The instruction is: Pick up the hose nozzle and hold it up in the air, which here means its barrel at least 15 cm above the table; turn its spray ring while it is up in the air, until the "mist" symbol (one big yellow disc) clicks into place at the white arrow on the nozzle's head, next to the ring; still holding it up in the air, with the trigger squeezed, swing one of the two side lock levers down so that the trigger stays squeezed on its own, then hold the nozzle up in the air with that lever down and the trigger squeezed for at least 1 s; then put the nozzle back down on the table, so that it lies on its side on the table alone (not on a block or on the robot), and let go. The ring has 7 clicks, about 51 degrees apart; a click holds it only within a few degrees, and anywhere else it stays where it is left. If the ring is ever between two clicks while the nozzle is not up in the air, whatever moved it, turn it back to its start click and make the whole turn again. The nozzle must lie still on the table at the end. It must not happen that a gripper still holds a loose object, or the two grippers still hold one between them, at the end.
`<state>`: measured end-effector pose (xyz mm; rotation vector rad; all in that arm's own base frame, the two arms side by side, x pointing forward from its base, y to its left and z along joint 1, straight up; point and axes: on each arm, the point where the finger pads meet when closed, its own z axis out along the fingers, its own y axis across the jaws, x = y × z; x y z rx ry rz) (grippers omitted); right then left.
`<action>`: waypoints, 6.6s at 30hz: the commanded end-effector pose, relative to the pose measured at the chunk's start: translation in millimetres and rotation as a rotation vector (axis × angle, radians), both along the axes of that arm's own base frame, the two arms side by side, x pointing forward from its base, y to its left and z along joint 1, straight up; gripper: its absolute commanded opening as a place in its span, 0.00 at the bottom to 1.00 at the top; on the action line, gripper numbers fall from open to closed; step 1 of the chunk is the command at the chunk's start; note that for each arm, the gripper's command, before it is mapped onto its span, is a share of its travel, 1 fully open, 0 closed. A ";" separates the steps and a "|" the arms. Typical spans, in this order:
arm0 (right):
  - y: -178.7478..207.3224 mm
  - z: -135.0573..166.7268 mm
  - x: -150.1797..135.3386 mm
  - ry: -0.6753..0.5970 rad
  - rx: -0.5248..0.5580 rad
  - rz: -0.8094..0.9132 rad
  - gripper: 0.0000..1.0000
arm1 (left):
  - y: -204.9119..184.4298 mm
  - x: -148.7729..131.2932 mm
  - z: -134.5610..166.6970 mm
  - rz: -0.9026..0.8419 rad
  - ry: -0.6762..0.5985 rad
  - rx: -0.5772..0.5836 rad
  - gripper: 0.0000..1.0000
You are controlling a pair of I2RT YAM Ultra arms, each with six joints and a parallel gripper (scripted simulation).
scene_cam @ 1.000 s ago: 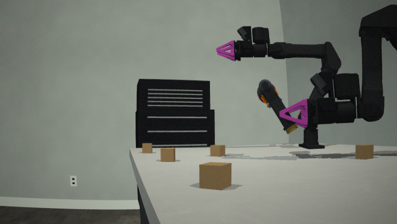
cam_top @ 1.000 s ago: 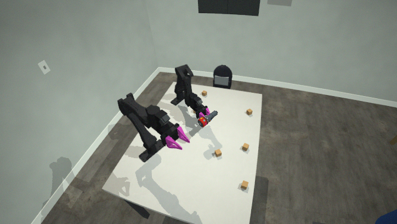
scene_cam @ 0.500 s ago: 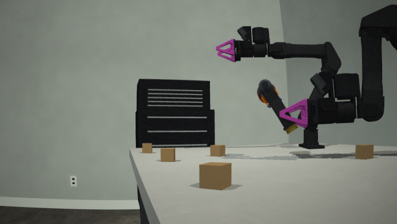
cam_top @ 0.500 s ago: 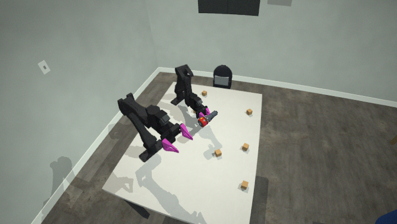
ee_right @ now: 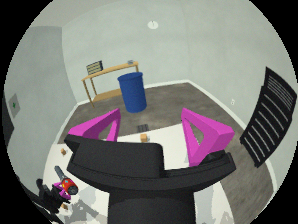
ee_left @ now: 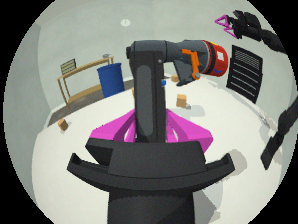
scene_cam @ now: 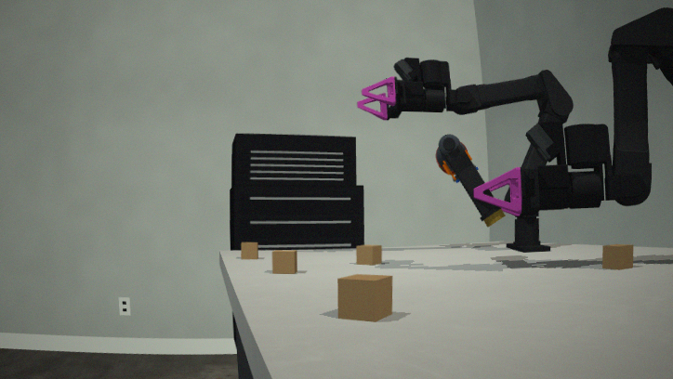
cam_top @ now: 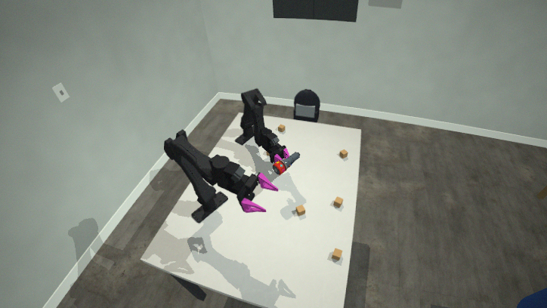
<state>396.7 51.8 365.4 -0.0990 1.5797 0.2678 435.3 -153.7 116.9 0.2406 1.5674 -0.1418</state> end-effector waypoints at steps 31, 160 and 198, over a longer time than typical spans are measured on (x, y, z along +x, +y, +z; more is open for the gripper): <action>151.3 -110.7 -79.2 0.072 0.293 0.817 0.88 | -5.3 7.7 59.8 0.000 -0.180 -0.082 0.35; 252.0 -163.9 -176.4 0.981 1.004 1.070 0.88 | -5.7 7.9 58.6 -0.003 -0.175 -0.083 0.35; 183.4 -168.1 -189.2 0.968 0.986 1.068 0.88 | -5.7 7.9 58.6 -0.002 -0.176 -0.082 0.35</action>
